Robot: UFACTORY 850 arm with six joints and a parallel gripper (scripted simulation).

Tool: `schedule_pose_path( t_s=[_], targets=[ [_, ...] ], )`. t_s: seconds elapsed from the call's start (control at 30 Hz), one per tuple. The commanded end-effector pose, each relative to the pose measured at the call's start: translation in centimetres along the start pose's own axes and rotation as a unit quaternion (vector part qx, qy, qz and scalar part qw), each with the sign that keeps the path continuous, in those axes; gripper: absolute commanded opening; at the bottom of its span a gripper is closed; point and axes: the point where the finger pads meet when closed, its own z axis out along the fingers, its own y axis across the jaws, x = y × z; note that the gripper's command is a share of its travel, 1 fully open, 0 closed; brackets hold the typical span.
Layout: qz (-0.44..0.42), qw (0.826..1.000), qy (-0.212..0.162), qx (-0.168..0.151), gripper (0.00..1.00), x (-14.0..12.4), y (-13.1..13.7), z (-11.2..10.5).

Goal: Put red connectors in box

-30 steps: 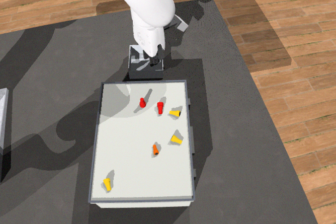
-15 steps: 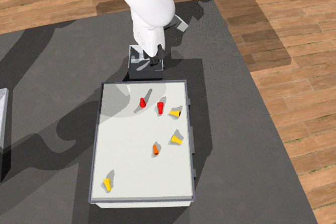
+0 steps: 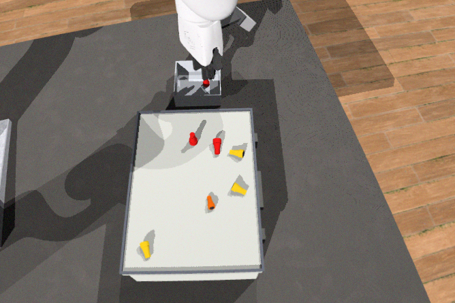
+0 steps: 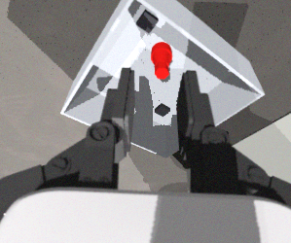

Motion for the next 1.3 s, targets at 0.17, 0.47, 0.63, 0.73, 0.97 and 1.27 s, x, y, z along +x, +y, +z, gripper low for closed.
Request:
schedule_pose_path(
  t_s=[0.17,0.47,0.63,0.73,0.97,1.27],
  targets=[
    [0.0,1.0,0.002,0.0,0.3,0.1,0.0,-11.2],
    [0.0,1.0,0.002,0.0,0.3,0.1,0.0,-11.7],
    [0.0,1.0,0.002,0.0,0.3,0.1,0.0,-11.7],
    [0.0,1.0,0.002,0.0,0.3,0.1,0.0,-11.7],
    [0.018,1.0,0.002,0.0,0.3,-0.4,0.9,-11.7],
    [0.252,0.968,0.002,0.0,0.3,-7.8,11.3,-10.9]
  ],
)
